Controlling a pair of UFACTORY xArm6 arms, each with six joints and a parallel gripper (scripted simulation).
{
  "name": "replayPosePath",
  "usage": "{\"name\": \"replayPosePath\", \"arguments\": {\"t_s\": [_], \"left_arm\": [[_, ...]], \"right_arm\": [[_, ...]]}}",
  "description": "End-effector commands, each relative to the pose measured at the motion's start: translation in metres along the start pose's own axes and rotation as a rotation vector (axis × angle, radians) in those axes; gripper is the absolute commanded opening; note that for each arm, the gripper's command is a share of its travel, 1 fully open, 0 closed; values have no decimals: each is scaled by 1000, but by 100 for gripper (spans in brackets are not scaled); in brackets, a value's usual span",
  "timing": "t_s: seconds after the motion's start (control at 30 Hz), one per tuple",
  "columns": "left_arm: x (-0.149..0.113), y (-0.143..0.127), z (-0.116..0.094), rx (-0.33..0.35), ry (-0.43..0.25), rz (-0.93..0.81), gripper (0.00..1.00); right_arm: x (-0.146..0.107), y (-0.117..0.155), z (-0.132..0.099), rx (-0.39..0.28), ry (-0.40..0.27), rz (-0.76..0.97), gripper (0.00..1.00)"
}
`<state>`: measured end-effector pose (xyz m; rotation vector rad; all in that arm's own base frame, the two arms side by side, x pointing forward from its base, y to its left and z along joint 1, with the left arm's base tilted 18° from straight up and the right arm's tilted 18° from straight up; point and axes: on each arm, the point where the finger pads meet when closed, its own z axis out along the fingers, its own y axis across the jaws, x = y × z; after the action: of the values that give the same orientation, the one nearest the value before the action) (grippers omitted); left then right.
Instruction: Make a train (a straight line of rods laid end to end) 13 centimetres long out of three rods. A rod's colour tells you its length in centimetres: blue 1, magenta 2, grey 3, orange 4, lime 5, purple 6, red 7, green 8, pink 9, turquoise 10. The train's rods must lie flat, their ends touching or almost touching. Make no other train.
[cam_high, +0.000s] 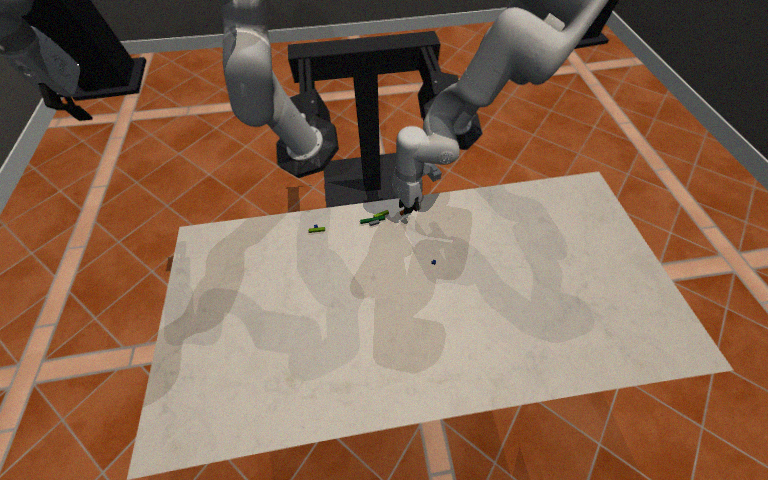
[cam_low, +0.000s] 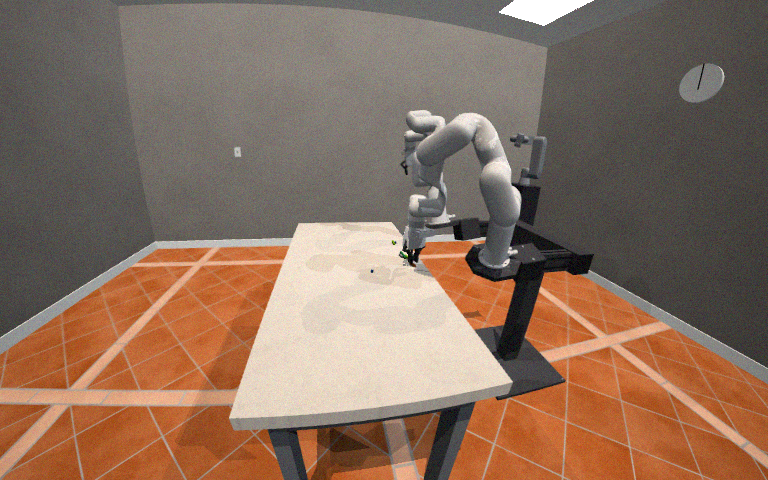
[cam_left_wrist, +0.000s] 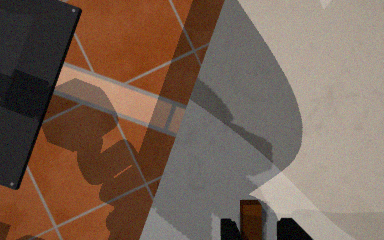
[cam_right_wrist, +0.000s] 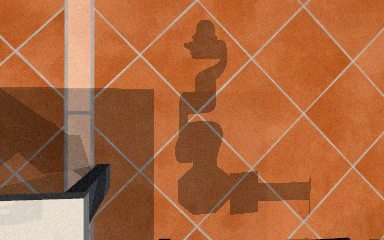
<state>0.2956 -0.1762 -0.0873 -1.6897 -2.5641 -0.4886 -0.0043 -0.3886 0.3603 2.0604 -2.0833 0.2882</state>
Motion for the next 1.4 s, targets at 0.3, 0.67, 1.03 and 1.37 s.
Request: {"name": "replayPosePath", "arguments": {"t_s": [0.3,0.67,1.03,1.37], "left_arm": [[-1,1,-1,-1,-3,0,26],[-1,1,0,-1,-3,0,26],[-1,1,5,-1,-3,0,26],[-1,1,10,-1,-3,0,26]], "right_arm": [[1,0,-1,0,4,0,100],[1,0,-1,0,4,0,100],[1,0,-1,0,4,0,100],[1,0,-1,0,4,0,100]]}}
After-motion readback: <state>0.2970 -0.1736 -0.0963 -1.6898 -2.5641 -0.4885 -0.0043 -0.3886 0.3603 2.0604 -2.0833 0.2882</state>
